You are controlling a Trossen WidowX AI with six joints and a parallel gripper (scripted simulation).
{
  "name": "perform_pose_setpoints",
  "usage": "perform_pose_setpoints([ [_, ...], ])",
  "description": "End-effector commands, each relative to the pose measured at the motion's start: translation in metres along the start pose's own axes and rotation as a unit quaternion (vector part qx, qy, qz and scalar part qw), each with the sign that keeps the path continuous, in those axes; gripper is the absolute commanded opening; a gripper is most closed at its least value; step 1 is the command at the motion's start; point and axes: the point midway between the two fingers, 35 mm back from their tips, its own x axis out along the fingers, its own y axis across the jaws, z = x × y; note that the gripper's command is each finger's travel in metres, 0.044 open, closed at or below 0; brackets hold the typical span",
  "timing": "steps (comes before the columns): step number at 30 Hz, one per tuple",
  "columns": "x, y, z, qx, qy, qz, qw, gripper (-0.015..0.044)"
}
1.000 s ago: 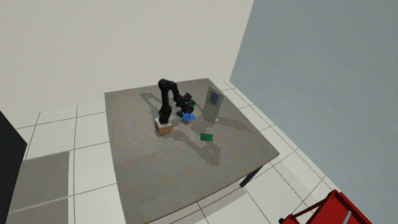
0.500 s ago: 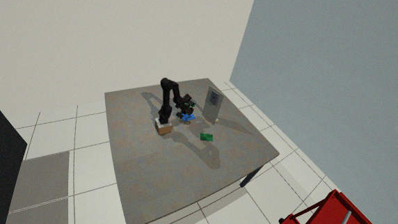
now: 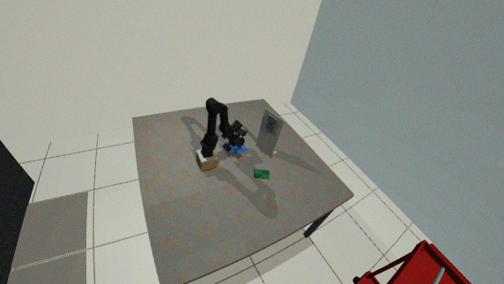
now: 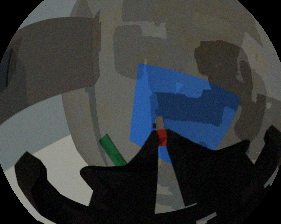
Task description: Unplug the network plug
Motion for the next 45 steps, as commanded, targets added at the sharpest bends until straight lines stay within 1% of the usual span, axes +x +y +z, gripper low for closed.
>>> perform_pose_setpoints([
  [1, 0.002, -0.001, 0.000, -0.001, 0.002, -0.002, 1.000, 0.0000],
  [19, 0.003, -0.001, 0.002, 0.002, 0.000, 0.000, 1.000, 0.0000],
  [25, 0.003, -0.001, 0.002, 0.002, 0.000, 0.000, 1.000, 0.0156],
  [45, -0.005, 0.000, 0.001, 0.001, 0.001, -0.001, 1.000, 0.0156],
])
